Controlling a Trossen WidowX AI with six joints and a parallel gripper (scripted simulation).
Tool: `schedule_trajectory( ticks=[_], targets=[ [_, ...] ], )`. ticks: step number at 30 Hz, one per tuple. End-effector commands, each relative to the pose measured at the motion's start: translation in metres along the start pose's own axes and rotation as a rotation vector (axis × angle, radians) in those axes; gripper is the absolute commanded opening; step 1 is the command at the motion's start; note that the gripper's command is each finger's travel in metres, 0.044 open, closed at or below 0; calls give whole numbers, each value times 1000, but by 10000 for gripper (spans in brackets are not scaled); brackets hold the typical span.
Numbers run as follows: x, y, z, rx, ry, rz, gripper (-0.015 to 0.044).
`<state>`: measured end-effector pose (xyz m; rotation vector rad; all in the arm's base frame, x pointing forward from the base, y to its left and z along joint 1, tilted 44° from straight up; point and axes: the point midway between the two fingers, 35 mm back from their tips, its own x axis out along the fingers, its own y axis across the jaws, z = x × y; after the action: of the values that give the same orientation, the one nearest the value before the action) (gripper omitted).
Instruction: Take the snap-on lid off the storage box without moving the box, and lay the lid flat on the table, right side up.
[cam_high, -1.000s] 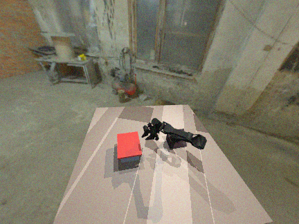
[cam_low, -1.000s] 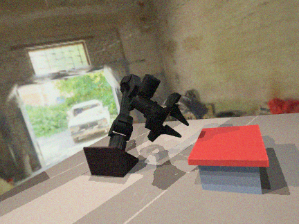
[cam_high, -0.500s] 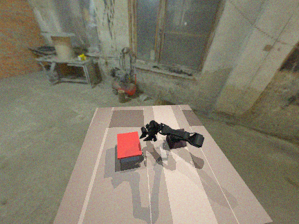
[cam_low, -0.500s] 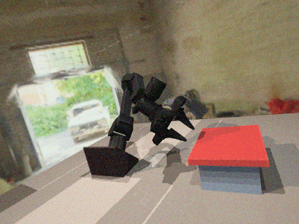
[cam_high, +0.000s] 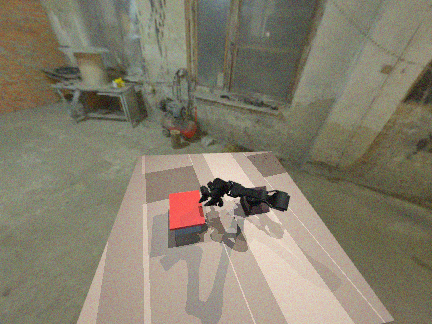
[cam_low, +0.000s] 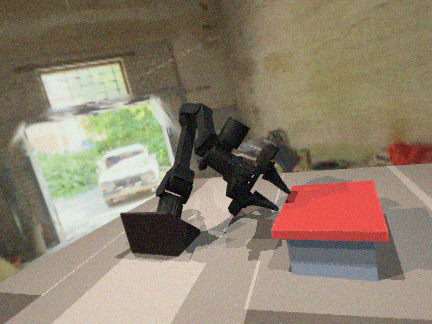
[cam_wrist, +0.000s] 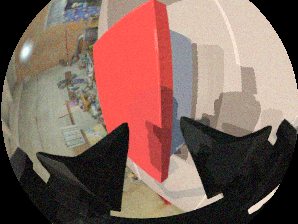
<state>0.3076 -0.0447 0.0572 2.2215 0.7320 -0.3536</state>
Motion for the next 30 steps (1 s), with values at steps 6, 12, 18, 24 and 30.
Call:
schedule_trajectory(
  ticks=[6,12,18,24,30],
  targets=[
    [16,-2,0,13,0,2,235],
    [24,-3,-1,15,4,6,235],
    [25,-3,-1,15,4,6,202],
    [25,-3,-1,15,4,6,162],
    [25,-3,-1,15,4,6,122]
  ],
)
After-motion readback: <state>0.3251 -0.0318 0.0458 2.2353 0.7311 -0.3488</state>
